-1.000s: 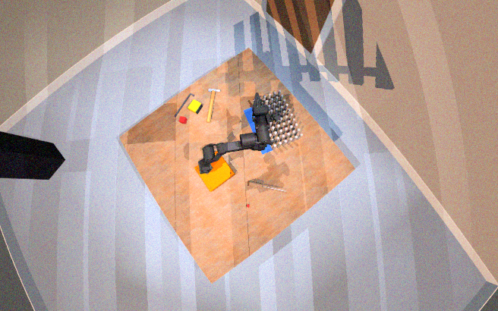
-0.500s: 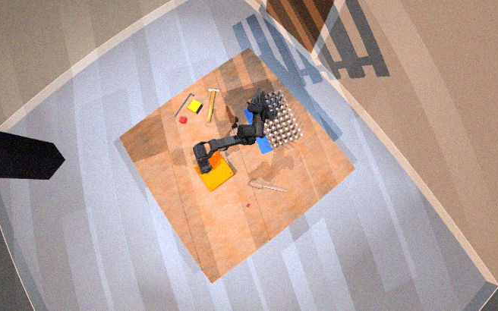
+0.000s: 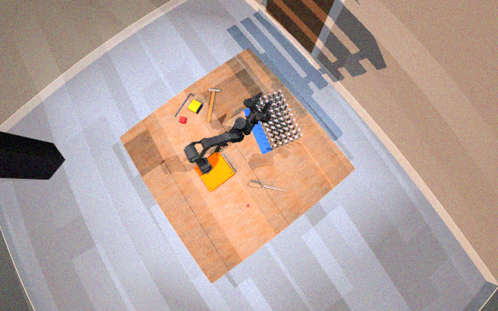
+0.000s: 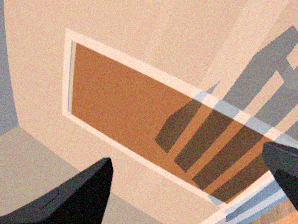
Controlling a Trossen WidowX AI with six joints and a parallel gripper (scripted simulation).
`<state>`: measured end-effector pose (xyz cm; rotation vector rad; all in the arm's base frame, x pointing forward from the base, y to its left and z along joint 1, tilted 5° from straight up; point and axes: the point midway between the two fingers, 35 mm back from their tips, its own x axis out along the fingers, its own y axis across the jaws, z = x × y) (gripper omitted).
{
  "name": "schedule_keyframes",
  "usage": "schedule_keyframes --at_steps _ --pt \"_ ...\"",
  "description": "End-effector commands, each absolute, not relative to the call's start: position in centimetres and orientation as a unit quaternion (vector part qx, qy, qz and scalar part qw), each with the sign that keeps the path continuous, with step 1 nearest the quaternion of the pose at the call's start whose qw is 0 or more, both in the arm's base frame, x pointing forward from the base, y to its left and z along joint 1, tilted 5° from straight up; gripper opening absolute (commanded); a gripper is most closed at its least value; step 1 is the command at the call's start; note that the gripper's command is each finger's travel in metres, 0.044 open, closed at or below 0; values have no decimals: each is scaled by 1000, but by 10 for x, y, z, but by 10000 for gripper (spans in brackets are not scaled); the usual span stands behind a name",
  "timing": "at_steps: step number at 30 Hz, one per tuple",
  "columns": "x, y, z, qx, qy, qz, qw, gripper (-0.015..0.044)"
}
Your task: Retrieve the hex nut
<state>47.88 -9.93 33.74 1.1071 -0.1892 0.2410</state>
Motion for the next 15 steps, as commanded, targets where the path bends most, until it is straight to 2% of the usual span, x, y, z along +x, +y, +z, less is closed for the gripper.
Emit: schedule_keyframes --at_steps 1,9,15 --pt "470 -90 261 398 -27 -22 917 440" --pt "437 -82 183 199 94 -130 967 440" --pt "394 -77 125 7 218 -173 960 440"
